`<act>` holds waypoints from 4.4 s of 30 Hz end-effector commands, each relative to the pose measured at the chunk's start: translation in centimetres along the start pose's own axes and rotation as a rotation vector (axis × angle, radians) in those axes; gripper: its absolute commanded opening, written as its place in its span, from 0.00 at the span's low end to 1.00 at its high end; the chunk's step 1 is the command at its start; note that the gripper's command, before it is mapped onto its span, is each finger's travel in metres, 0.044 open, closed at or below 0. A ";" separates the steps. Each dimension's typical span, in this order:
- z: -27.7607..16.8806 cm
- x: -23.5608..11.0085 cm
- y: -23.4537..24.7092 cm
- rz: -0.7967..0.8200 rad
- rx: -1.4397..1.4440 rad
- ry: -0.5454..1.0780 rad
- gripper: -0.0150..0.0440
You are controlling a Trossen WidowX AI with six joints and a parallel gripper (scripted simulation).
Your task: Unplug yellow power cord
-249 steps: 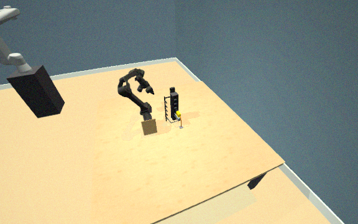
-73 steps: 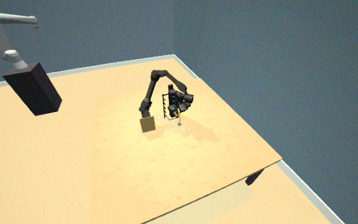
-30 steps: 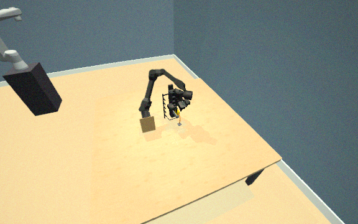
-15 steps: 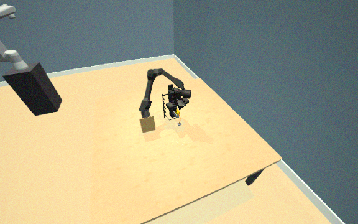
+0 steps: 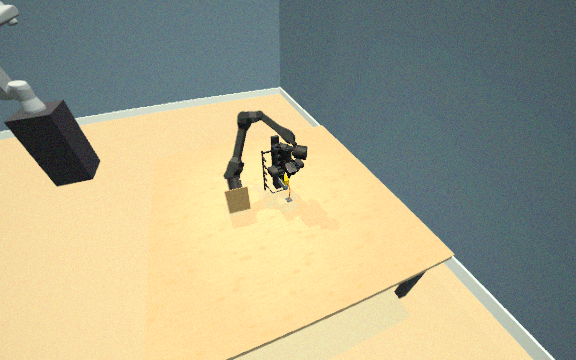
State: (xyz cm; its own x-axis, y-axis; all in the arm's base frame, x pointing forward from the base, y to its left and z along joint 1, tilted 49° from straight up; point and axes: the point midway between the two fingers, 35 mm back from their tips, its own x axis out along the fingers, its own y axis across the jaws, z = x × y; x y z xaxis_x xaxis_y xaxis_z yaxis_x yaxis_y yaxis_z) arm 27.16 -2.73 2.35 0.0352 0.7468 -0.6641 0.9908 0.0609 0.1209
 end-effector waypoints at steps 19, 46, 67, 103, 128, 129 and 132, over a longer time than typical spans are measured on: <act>1.1 -0.1 0.1 0.000 0.000 -0.001 0.25; 5.5 -0.6 0.2 0.001 0.003 -0.002 0.25; 4.5 -1.0 0.1 0.002 0.005 0.002 0.53; 0.2 -1.0 -0.1 0.001 0.006 0.005 0.53; 0.3 0.0 0.0 0.000 -0.001 0.000 0.34; 0.3 0.0 0.0 0.000 -0.001 0.000 0.32; 0.3 0.0 0.0 0.000 -0.001 0.000 0.29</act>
State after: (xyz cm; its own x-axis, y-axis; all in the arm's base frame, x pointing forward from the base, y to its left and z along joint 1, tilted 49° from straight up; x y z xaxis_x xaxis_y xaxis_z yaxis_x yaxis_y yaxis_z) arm 27.22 -2.91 2.14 0.0365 0.7466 -0.6643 0.9906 0.0608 0.1227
